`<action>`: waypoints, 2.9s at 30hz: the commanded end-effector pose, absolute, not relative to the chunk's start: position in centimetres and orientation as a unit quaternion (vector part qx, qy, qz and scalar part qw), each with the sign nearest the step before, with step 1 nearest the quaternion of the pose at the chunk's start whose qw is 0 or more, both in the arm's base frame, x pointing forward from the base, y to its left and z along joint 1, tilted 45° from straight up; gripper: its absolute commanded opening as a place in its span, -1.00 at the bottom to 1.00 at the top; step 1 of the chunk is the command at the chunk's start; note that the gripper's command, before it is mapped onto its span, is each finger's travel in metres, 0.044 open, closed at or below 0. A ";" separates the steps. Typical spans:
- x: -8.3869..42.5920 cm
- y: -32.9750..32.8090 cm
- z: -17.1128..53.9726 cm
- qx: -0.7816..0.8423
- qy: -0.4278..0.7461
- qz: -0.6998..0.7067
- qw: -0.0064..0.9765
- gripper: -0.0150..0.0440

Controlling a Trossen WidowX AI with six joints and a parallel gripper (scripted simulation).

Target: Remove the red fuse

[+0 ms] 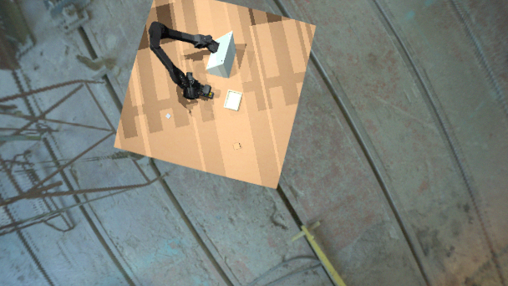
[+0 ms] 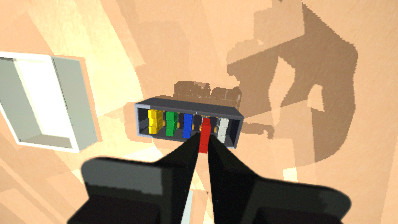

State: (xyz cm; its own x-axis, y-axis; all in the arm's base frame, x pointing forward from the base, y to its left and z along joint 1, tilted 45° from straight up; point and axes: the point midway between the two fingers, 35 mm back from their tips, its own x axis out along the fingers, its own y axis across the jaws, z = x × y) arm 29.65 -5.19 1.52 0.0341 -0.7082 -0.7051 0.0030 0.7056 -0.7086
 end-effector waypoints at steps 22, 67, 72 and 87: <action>29.7 -4.2 2.4 -0.274 0.640 -0.267 0.666 -0.49; 31.6 5.8 -2.5 -0.266 0.643 -0.255 0.672 -0.49; 31.5 7.9 -4.5 -0.266 0.643 -0.254 0.672 -0.49; 29.6 13.6 -10.9 -0.267 0.642 -0.260 0.670 -0.49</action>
State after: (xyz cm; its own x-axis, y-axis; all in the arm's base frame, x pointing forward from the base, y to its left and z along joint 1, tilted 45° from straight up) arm 30.08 12.50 -9.88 0.0405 -0.6938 -0.7190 0.0020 0.7197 -0.6943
